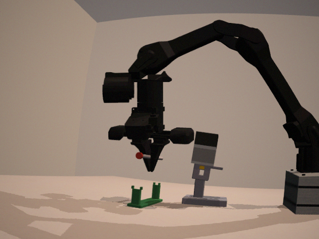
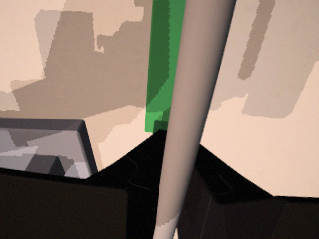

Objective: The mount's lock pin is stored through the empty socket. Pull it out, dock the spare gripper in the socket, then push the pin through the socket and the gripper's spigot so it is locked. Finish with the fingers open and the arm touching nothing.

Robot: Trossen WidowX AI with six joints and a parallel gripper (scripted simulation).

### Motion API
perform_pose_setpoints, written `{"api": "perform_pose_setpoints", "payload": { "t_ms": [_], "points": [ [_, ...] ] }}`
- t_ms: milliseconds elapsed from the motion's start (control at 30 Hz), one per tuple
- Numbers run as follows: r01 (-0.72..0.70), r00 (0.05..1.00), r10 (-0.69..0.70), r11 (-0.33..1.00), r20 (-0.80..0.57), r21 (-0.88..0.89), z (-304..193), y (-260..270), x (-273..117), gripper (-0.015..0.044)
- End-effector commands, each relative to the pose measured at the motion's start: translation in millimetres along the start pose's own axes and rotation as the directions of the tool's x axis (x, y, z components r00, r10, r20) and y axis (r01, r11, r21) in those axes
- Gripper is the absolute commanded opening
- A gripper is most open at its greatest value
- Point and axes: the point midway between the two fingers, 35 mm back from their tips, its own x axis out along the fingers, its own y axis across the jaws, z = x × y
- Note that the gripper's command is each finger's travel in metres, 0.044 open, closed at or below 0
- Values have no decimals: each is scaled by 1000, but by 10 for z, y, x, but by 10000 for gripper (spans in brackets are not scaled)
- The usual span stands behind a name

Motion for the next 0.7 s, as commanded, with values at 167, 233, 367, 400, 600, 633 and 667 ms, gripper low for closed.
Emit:
{"api": "perform_pose_setpoints", "payload": {
  "t_ms": [167, 233, 367, 400, 600, 633, 667],
  "points": [
    [1, 1000, -1, 1000, 1, -19, 8, 21, 8, 0],
    [2, 1000, -2, 1000, 1, -23, 16, 70, -11, 0],
    [3, 1000, -3, 1000, 1, -30, 30, 180, -51, 0],
    [4, 1000, -4, 999, 1, -32, 33, 208, -60, 0],
    [5, 1000, -5, 999, 2, -44, 47, 377, -110, 0],
    [6, 1000, -6, 999, 2, -46, 49, 405, -117, 0],
    [6, 1000, -6, 999, 2, -48, 50, 434, -124, 0]
  ]
}}
